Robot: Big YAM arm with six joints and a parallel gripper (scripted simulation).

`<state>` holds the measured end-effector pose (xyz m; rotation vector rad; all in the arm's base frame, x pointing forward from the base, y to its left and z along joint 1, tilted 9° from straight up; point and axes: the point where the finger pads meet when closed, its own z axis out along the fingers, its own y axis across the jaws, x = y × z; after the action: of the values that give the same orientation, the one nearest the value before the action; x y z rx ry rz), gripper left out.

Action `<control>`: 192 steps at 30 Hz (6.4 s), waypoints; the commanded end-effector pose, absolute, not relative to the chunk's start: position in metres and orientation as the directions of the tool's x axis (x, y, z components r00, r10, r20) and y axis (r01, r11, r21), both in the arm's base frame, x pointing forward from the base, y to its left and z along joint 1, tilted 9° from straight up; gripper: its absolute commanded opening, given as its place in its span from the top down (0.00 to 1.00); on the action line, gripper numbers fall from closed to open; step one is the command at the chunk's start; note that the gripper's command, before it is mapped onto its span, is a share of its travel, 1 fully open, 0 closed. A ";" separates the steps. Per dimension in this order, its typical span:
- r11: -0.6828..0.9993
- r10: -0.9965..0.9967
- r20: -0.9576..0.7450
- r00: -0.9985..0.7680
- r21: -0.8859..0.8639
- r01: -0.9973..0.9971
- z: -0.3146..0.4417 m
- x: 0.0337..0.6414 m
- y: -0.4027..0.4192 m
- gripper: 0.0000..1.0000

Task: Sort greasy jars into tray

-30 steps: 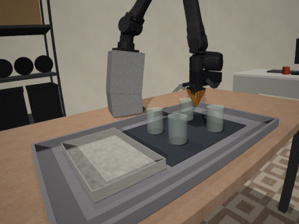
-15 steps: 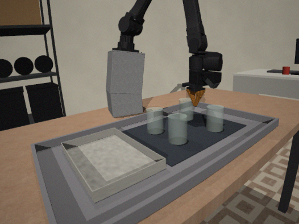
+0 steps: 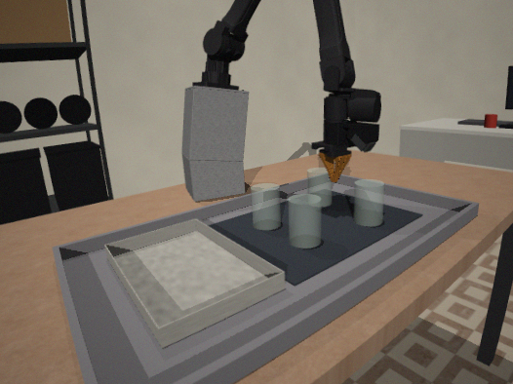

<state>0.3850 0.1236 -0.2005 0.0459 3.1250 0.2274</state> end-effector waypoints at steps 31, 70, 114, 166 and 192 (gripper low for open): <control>0.988 0.028 -0.043 -0.999 0.152 0.021 -0.190 0.392 0.131 1.00; 0.988 0.028 -0.043 -0.999 0.152 0.021 -0.190 0.387 0.131 1.00; 0.988 0.028 -0.043 -0.999 0.152 0.021 -0.191 0.384 0.131 1.00; 0.988 0.028 -0.043 -0.999 0.152 0.021 -0.190 0.409 0.130 1.00; 0.988 0.028 -0.043 -0.999 0.152 0.021 -0.190 0.409 0.130 0.00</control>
<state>0.3988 0.1312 -0.1965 0.0436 3.1070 0.2332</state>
